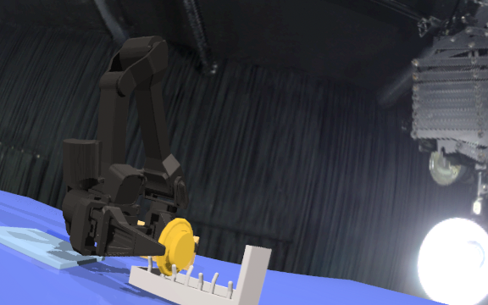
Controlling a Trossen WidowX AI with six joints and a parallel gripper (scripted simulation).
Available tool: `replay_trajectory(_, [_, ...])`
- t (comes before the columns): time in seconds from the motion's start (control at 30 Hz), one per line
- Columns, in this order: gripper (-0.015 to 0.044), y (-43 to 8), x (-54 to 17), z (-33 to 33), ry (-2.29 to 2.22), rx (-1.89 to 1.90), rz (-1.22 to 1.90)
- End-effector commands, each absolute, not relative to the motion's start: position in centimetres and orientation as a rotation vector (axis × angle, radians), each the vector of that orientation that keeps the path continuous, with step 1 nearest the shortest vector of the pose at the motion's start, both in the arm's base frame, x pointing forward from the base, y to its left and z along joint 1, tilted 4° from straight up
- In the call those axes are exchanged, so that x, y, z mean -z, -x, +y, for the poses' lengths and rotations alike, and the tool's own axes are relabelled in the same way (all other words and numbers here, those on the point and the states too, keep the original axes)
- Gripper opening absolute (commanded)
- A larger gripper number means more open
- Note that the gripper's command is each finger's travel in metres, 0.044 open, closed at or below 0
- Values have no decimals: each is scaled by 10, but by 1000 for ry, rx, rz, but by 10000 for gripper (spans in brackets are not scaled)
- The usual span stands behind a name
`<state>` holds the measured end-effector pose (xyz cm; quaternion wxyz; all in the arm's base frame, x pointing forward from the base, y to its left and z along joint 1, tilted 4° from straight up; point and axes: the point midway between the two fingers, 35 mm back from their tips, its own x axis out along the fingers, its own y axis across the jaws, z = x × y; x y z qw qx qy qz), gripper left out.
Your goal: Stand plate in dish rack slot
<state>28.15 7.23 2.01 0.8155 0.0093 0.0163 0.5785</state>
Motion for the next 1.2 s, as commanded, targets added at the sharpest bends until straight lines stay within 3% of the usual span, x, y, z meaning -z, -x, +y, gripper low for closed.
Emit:
replay_trajectory(0.0, [263, -282, -20, 72, -20, -1234, 35])
replay_trajectory(0.2, [400, -282, -20, 72, -20, -1234, 35])
replay_trajectory(0.5, [400, -282, -22, 72, -20, -1234, 34])
replay_trajectory(0.87, [400, -282, -129, 70, -19, -1232, 8])
replay_trajectory(1.17, [400, -292, -138, 67, -44, -1202, 21])
